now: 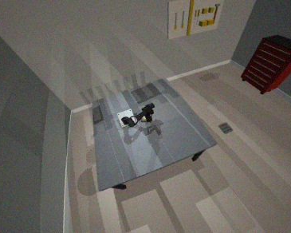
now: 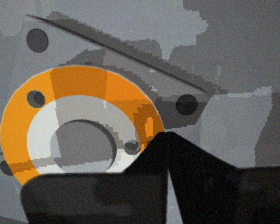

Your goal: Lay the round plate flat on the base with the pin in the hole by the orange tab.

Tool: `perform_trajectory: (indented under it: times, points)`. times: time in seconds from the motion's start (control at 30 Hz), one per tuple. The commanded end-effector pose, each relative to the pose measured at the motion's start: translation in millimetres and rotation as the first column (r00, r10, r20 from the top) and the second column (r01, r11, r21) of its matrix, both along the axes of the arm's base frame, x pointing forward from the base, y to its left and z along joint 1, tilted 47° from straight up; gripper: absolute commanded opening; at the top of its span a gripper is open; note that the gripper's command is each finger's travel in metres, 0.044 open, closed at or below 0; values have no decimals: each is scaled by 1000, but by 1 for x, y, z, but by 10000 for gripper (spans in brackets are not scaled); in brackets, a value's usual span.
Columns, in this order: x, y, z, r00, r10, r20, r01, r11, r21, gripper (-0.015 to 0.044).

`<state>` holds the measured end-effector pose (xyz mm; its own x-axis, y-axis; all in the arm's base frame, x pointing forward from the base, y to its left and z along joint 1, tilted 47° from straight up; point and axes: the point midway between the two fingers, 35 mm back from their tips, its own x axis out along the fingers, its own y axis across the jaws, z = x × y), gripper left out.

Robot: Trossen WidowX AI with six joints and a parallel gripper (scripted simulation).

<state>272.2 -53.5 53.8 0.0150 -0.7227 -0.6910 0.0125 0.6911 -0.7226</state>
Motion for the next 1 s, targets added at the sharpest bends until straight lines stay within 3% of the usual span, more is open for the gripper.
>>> perform_trajectory:
  times: [0.0,0.97]
  points:
    - [-7,-3,-2,1000,-8,-22,8,1000,-7,0]
    - [-11,-3,-2,1000,-8,-22,8,1000,-7,0]
